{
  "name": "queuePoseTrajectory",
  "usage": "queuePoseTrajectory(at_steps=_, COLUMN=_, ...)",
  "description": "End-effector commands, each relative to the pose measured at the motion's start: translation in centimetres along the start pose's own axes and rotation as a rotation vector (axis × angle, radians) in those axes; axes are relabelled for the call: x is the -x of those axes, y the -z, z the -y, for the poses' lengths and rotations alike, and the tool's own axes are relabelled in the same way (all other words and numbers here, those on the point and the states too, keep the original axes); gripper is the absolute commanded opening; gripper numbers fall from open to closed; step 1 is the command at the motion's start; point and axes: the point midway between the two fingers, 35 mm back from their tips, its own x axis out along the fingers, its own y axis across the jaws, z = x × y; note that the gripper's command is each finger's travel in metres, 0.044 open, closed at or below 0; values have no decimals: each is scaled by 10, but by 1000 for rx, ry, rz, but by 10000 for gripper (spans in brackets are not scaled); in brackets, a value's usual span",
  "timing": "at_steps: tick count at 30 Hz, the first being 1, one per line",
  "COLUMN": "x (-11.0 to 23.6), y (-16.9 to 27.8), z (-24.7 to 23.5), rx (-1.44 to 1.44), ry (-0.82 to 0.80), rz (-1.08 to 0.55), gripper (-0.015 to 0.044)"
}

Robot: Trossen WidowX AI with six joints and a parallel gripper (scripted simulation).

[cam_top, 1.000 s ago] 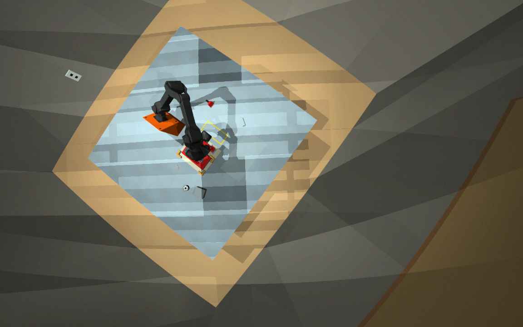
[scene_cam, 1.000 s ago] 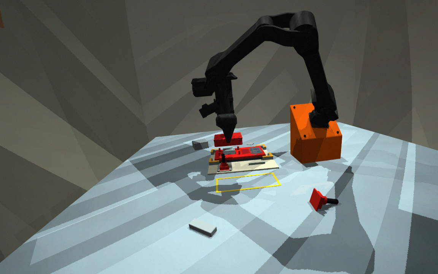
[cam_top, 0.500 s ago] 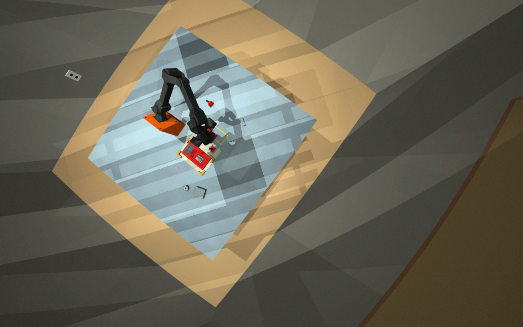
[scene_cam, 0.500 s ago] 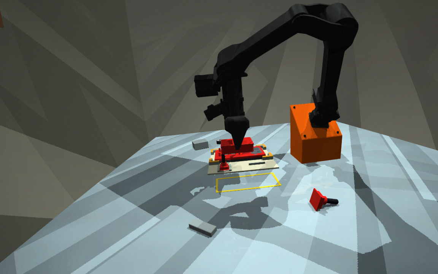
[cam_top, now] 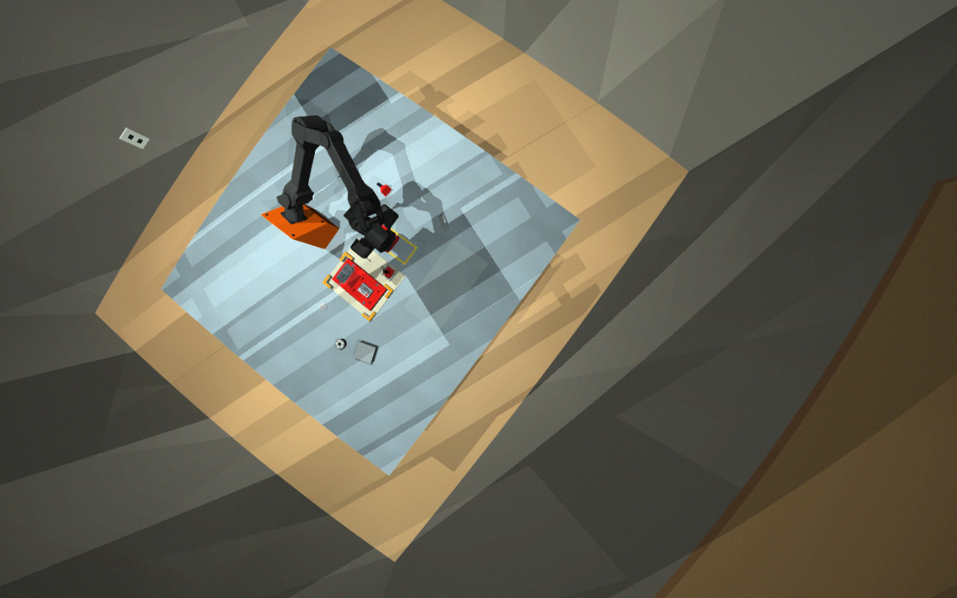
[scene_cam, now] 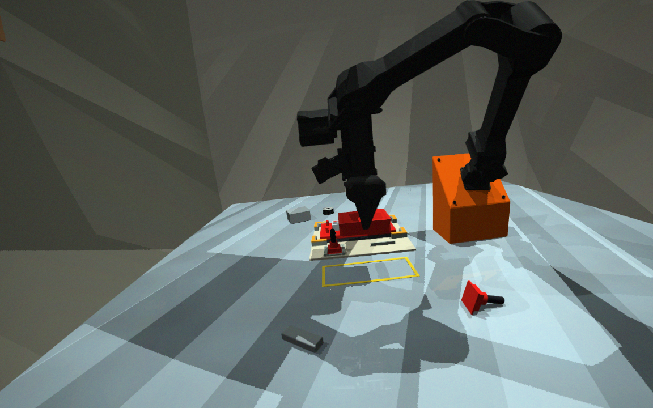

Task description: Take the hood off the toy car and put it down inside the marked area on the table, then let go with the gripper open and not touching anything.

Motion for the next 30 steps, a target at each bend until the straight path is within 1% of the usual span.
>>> queuePoseTrajectory(at_steps=1, x=-4, y=1, z=-1, rx=-4, ry=-3, rz=-2, gripper=0)
queuePoseTrajectory(at_steps=30, x=-32, y=-1, z=0, rx=-3, ry=-1, rz=-2, gripper=0)
